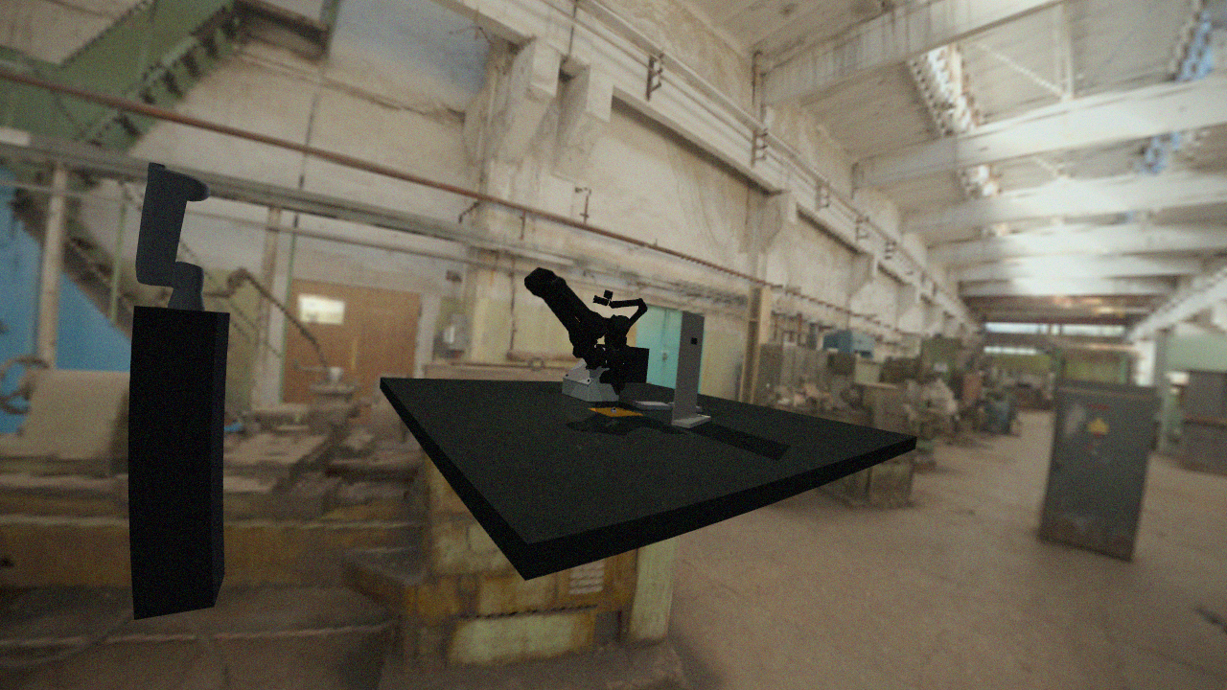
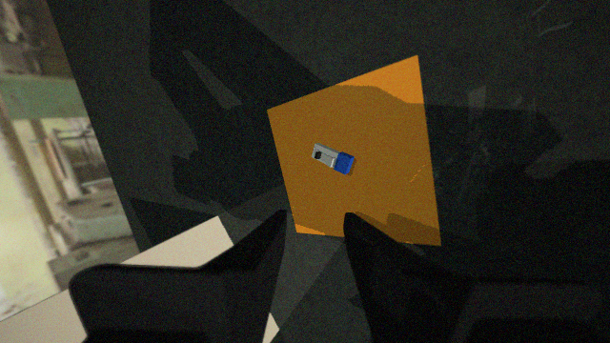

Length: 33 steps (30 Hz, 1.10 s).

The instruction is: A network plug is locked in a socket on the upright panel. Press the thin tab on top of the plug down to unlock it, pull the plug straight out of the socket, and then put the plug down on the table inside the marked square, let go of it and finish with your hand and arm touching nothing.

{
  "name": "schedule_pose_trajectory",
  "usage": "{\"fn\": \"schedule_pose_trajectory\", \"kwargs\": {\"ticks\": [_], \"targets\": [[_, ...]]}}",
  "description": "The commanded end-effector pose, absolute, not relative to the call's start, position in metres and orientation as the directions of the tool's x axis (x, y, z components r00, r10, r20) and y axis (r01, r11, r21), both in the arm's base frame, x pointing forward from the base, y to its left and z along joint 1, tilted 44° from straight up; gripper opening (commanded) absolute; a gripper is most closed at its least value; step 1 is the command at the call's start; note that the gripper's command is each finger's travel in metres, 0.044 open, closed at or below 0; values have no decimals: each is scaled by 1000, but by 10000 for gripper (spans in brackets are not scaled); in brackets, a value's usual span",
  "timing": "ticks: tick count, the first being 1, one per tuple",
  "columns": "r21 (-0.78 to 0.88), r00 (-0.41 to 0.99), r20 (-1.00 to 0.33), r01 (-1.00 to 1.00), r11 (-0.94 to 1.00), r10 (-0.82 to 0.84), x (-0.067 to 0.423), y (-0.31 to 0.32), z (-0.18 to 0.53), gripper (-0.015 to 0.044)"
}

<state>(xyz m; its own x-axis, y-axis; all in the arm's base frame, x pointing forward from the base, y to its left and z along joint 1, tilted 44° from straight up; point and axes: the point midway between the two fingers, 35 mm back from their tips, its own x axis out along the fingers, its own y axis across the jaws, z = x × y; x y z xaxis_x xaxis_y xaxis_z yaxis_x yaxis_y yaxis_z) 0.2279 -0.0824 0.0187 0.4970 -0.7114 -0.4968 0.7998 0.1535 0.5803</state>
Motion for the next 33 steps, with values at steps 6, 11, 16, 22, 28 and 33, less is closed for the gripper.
{"fn": "schedule_pose_trajectory", "kwargs": {"ticks": [6, 11, 16, 22, 28, 33], "targets": [[597, 504, -490, 789, 148, -711, 232, -76, 27, 156], [596, 504, -491, 789, 147, -711, 232, -73, 29, 156], [596, 503, -491, 789, 147, -711, 232, -70, 32, 156], [596, 503, -491, 790, 147, -712, 232, -67, 36, 156], [596, 503, -490, 790, 148, -712, 231, -64, 39, 156], [596, 504, -489, 789, 149, -713, 231, -61, 43, 156]]}}
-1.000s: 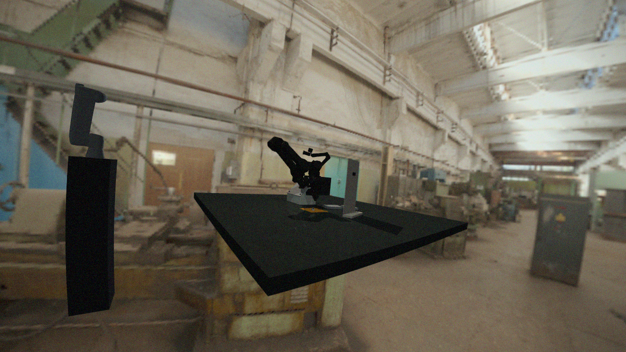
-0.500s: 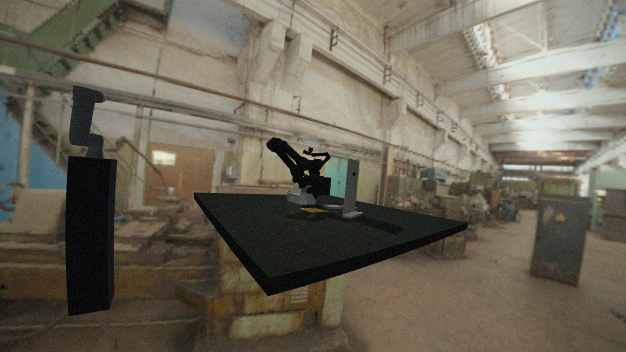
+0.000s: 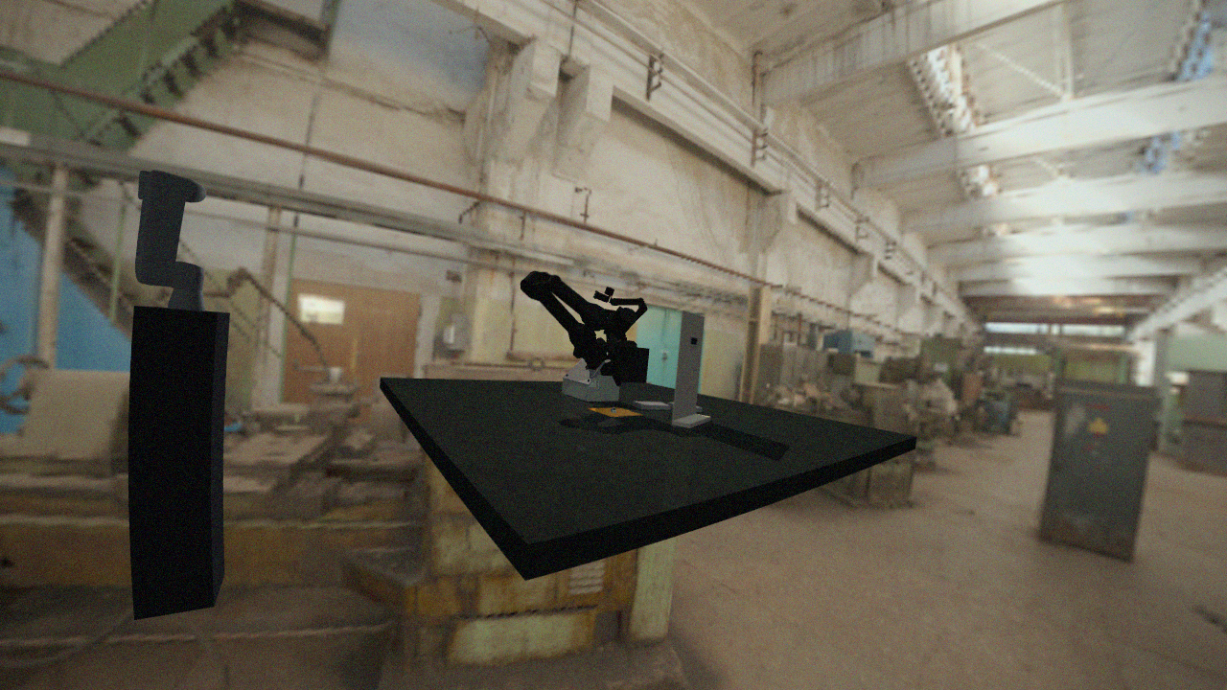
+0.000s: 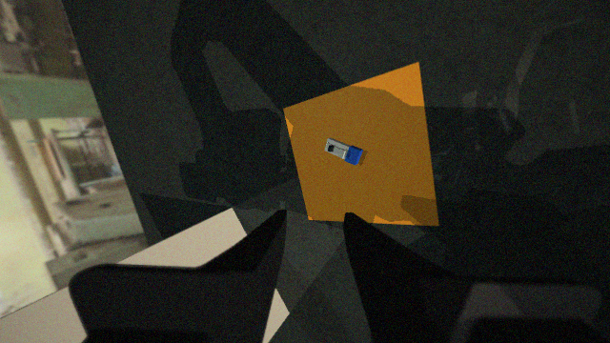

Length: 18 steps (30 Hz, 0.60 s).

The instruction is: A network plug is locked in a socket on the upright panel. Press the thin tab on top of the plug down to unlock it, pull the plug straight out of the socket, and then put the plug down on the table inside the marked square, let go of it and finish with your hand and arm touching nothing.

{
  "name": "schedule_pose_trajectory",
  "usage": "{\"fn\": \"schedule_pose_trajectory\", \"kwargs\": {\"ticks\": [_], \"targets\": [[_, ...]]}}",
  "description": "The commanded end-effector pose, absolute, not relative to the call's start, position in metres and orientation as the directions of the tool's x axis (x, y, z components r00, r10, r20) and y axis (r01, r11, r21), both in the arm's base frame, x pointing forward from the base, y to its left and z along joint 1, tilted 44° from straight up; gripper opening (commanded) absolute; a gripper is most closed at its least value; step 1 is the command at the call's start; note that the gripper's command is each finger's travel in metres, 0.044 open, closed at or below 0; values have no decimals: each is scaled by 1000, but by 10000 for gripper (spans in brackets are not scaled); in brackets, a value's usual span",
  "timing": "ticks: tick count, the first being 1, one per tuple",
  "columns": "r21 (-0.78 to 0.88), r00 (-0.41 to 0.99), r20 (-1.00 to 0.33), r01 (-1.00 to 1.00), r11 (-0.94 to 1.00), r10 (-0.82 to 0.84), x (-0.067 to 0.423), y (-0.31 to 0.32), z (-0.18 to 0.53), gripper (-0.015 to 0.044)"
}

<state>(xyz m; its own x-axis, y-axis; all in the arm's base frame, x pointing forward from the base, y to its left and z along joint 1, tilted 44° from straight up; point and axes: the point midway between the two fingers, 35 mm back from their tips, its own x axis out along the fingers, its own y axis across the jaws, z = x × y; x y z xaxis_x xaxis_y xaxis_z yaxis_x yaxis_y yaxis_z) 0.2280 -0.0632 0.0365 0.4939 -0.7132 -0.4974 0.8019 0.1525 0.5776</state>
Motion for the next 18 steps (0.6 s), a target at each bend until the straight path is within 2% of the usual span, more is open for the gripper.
{"fn": "schedule_pose_trajectory", "kwargs": {"ticks": [1, 18], "targets": [[596, 504, -488, 789, 149, -713, 231, -60, 44, 156], [598, 508, -481, 786, 157, -715, 228, -51, 56, 156]]}}
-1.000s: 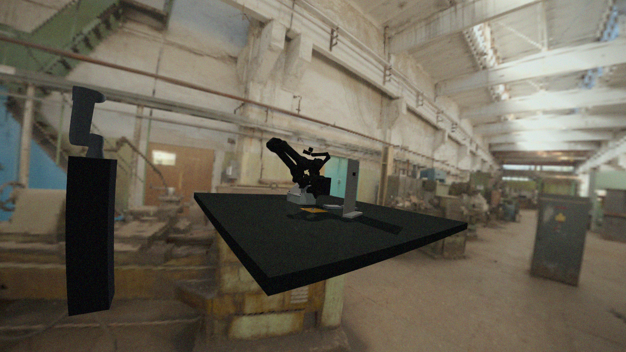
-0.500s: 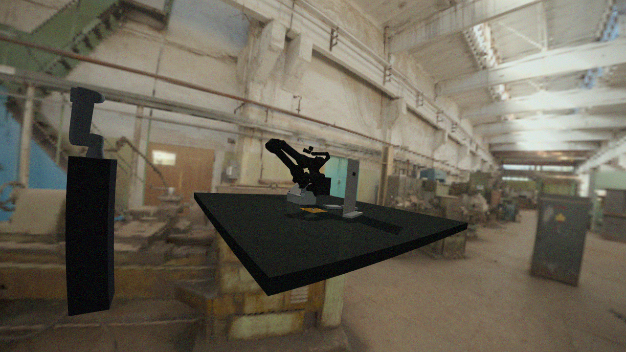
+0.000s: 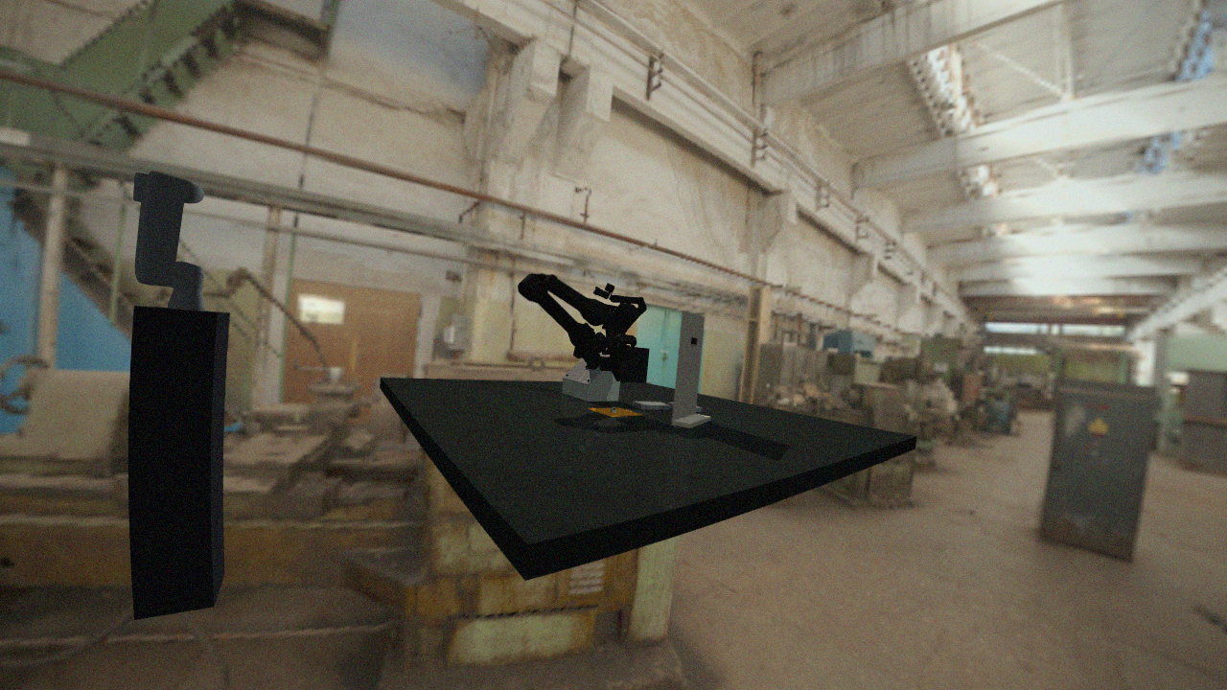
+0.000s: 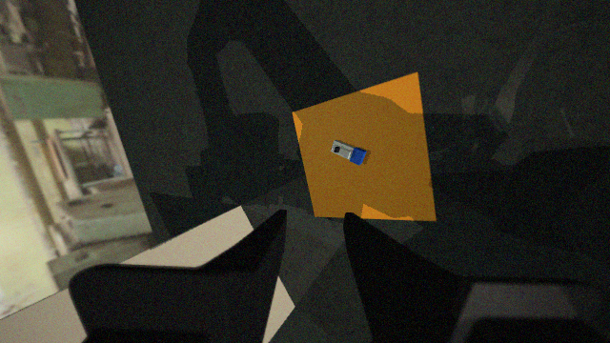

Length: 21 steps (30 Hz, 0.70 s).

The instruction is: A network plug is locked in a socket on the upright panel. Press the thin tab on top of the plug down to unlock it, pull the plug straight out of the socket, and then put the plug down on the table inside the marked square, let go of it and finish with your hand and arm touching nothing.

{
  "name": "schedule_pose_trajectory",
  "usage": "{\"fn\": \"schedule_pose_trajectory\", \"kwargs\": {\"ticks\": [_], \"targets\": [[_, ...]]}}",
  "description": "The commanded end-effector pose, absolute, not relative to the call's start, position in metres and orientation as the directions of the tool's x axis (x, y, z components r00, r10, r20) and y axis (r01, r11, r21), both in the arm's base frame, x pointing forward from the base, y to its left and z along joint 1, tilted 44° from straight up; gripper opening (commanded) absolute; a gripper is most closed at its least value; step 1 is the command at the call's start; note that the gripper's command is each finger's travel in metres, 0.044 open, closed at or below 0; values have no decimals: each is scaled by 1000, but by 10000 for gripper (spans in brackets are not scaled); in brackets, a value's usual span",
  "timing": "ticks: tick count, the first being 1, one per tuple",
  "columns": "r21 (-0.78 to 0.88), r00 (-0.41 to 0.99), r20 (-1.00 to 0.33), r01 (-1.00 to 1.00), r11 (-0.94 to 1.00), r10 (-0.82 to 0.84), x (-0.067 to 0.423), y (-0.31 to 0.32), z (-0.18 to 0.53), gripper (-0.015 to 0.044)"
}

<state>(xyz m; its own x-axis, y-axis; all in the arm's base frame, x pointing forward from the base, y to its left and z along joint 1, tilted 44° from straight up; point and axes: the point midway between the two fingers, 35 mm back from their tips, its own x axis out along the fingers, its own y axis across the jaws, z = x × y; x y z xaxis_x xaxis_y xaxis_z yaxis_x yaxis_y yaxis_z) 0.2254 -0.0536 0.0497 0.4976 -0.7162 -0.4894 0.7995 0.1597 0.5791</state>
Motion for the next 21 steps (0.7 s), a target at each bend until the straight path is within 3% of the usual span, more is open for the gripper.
{"fn": "schedule_pose_trajectory", "kwargs": {"ticks": [1, 21], "targets": [[598, 508, -480, 786, 157, -715, 228, -51, 57, 156], [583, 506, -476, 794, 172, -719, 221, -43, 67, 156]]}}
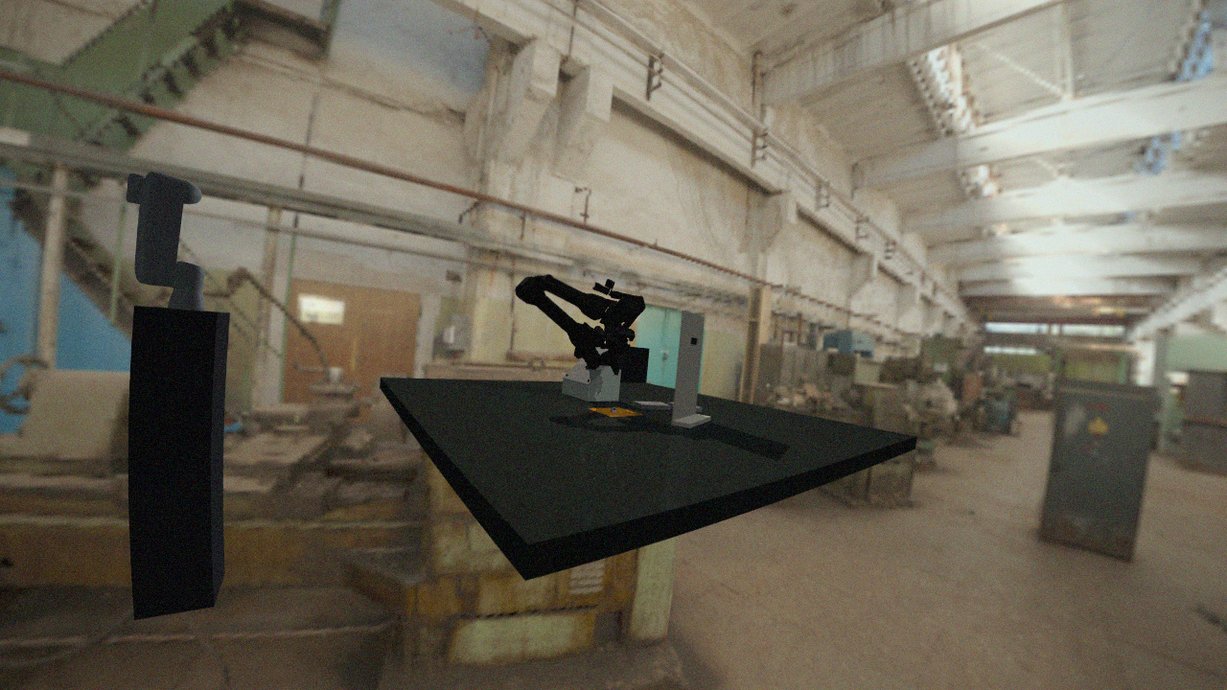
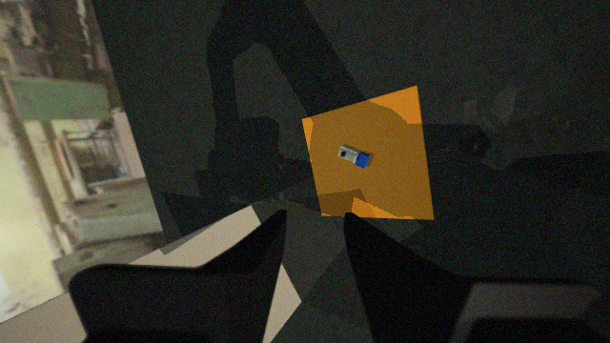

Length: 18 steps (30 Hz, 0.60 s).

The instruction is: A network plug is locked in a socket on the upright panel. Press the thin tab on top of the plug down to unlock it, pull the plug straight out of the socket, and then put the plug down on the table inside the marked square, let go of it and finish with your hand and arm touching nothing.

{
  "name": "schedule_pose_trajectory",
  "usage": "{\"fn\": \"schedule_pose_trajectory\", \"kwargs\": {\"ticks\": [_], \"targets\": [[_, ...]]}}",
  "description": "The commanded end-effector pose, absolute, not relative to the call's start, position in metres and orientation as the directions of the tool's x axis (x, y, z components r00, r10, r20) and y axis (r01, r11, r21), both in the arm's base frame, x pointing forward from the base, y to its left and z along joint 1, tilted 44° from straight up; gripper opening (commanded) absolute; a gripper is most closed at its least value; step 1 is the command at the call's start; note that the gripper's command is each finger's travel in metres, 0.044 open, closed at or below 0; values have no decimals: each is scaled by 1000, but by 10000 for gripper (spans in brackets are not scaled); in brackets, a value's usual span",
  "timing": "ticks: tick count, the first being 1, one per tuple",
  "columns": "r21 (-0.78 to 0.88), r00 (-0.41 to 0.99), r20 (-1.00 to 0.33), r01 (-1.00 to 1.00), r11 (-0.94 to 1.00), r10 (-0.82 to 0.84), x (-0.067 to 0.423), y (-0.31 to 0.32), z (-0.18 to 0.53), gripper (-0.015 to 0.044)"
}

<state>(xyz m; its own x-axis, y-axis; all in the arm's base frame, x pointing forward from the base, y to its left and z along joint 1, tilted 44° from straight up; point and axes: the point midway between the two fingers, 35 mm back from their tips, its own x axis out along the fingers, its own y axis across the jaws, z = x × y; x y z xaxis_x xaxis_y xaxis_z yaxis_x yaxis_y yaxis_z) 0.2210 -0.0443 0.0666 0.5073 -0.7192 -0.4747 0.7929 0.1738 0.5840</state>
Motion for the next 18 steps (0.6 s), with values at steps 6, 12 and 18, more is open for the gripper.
{"fn": "schedule_pose_trajectory", "kwargs": {"ticks": [6, 12, 18], "targets": [[583, 504, -485, 796, 166, -714, 224, -32, 76, 156], [583, 503, -491, 796, 161, -711, 226, -20, 86, 156], [584, 503, -492, 796, 159, -710, 227, -9, 98, 156]]}}
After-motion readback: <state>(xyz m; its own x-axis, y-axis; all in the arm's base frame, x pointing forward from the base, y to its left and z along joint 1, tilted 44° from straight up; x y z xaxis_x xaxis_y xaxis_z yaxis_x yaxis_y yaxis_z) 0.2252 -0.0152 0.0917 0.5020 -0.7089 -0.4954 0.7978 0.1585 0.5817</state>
